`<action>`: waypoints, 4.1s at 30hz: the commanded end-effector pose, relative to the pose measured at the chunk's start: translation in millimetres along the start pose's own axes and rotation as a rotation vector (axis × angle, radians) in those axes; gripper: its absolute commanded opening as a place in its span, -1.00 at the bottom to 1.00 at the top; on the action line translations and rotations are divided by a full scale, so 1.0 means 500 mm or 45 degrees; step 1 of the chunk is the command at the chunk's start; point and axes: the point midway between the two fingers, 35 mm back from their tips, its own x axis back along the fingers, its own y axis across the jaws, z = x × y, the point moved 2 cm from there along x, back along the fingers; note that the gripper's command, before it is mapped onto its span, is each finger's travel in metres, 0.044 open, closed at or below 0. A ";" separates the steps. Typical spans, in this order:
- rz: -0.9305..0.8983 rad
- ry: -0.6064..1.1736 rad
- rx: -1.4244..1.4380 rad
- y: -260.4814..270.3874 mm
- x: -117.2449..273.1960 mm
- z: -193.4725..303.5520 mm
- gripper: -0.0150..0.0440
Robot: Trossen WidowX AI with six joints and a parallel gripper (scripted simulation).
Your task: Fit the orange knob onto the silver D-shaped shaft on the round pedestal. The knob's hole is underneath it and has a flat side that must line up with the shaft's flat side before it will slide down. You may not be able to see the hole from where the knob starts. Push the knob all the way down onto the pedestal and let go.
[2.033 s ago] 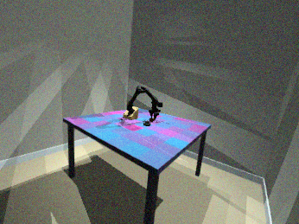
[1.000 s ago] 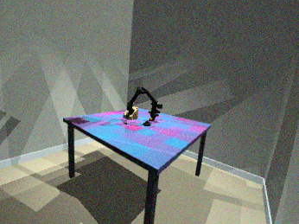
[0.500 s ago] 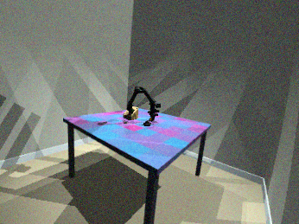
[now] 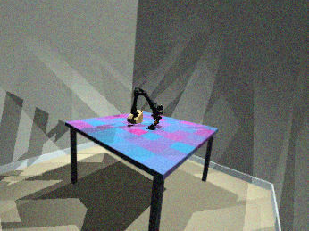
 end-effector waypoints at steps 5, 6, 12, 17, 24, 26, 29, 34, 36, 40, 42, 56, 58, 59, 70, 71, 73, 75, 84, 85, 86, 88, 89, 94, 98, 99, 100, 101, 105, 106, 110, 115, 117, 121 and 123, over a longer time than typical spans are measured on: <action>-0.002 -0.154 0.001 0.000 0.012 0.018 0.12; -0.002 -0.174 0.001 0.000 0.013 0.020 0.12; -0.003 -0.291 0.002 0.000 0.019 0.034 0.12; -0.003 -0.389 0.003 0.000 0.022 0.047 0.12; -0.004 -0.527 0.004 0.001 0.026 0.065 0.12; -0.004 -0.566 0.004 0.001 0.027 0.070 0.12; -0.005 -0.626 0.005 0.001 0.027 0.078 0.12; -0.005 -0.725 0.006 0.001 0.028 0.091 0.12; -0.006 -0.764 0.006 0.001 0.028 0.096 0.12; -0.007 -0.844 0.007 0.002 0.027 0.107 0.12; -0.007 -0.887 0.007 0.002 0.026 0.113 0.12; -0.012 -1.193 0.008 0.005 0.017 0.152 0.12; -0.012 -1.203 0.008 0.005 0.017 0.154 0.12; -0.012 -1.191 0.008 0.005 0.018 0.153 0.12; -0.004 -1.181 0.006 0.001 0.019 0.152 0.39; -0.004 -1.181 0.006 0.001 0.019 0.152 0.39; -0.004 -1.181 0.006 0.001 0.019 0.152 0.39; -0.004 -1.181 0.006 0.001 0.019 0.152 0.39; -0.004 -1.181 0.006 0.001 0.019 0.152 0.39; -0.004 -1.181 0.006 0.001 0.019 0.152 0.39; -0.004 -1.181 0.006 0.001 0.019 0.152 0.39; -0.004 -1.181 0.006 0.001 0.019 0.152 0.48; -0.004 -1.181 0.006 0.001 0.019 0.152 0.57; -0.004 -1.181 0.006 0.001 0.019 0.152 1.00; -0.004 -1.181 0.006 0.001 0.019 0.152 1.00; -0.004 -1.181 0.006 0.001 0.019 0.152 1.00; -0.005 -1.180 0.007 0.001 0.021 0.151 1.00; -0.006 -1.179 0.008 -0.001 0.028 0.148 1.00; -0.008 -1.172 0.013 -0.010 0.078 0.125 1.00; -0.007 -1.172 0.014 -0.011 0.092 0.119 1.00; -0.004 -1.181 0.009 -0.006 0.150 0.098 1.00; -0.008 -1.181 0.005 -0.002 0.170 0.091 1.00; -0.055 -1.131 -0.007 -0.002 0.166 0.086 1.00; -0.237 -0.858 -0.041 0.004 0.150 0.064 1.00; -0.307 -0.671 -0.047 0.009 0.145 0.053 1.00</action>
